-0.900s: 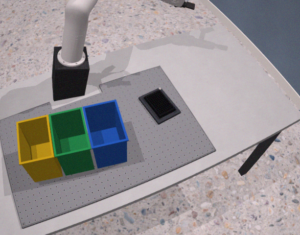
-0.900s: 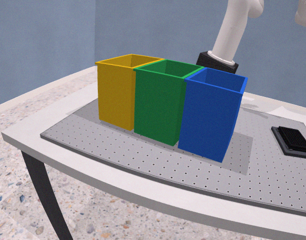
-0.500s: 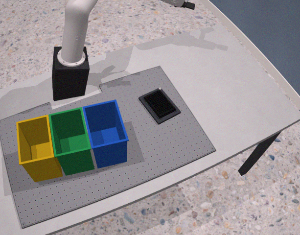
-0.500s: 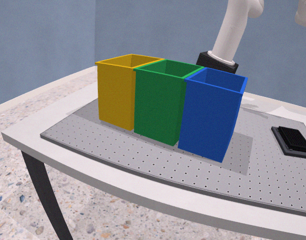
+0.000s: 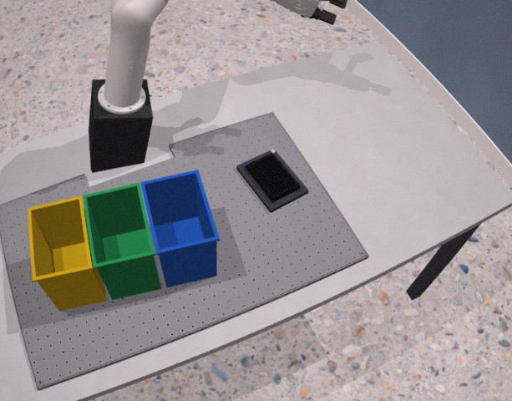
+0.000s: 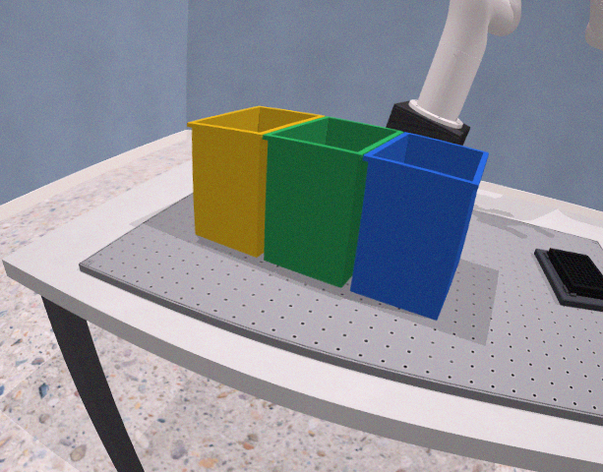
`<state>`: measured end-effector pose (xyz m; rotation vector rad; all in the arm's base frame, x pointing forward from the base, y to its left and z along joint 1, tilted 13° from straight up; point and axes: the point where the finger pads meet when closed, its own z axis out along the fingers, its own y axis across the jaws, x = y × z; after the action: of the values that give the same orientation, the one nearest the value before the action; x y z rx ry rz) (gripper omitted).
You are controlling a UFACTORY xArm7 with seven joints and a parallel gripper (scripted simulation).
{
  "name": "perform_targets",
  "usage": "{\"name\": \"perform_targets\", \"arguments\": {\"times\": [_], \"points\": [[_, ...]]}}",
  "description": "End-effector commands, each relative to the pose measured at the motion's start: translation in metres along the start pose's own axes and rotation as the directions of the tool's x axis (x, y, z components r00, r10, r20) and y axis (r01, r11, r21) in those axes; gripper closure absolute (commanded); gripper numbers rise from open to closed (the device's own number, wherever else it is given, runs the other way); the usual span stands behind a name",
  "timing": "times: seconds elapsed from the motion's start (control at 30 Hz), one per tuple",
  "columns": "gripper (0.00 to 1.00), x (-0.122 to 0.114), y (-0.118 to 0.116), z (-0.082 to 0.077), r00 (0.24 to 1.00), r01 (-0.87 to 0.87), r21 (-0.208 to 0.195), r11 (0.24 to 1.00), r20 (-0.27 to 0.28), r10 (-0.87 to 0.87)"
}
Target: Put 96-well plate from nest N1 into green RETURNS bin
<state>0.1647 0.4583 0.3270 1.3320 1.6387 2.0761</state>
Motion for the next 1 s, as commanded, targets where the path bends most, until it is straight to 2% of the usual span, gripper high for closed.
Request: {"name": "perform_targets", "arguments": {"times": [0.0, 0.07, 0.2, 0.27, 0.33, 0.4, 0.47, 0.53, 0.6, 0.67, 0.77, 0.83, 0.93, 0.97], "points": [[0.0, -0.015, 0.006, 0.005, 0.998, -0.021, -0.013, 1.0, 0.062, 0.022], [0.0, -0.024, 0.008, 0.007, 0.993, -0.036, -0.02, 0.999, 0.114, 0.038], [0.0, -0.03, 0.01, 0.009, 0.993, -0.036, -0.02, 0.999, 0.114, 0.038], [0.0, -0.04, 0.012, 0.011, 0.983, -0.055, -0.029, 0.998, 0.176, 0.06], [0.0, -0.05, 0.014, 0.012, 0.978, -0.061, -0.032, 0.998, 0.196, 0.066], [0.0, -0.059, 0.016, 0.013, 0.963, -0.081, -0.041, 0.996, 0.256, 0.089], [0.0, -0.069, 0.018, 0.015, 0.957, -0.087, -0.044, 0.995, 0.275, 0.095], [0.0, -0.079, 0.019, 0.015, 0.935, -0.107, -0.053, 0.993, 0.334, 0.118], [0.0, -0.089, 0.021, 0.016, 0.928, -0.113, -0.055, 0.992, 0.351, 0.125], [0.0, -0.099, 0.022, 0.016, 0.901, -0.133, -0.064, 0.989, 0.408, 0.148], [0.0, -0.104, 0.023, 0.016, 0.892, -0.139, -0.067, 0.988, 0.424, 0.155], [0.0, -0.114, 0.024, 0.016, 0.86, -0.161, -0.076, 0.984, 0.478, 0.178], [0.0, -0.129, 0.025, 0.015, 0.85, -0.167, -0.079, 0.983, 0.493, 0.184], [0.0, -0.134, 0.025, 0.014, 0.832, -0.179, -0.084, 0.98, 0.518, 0.196]]}}
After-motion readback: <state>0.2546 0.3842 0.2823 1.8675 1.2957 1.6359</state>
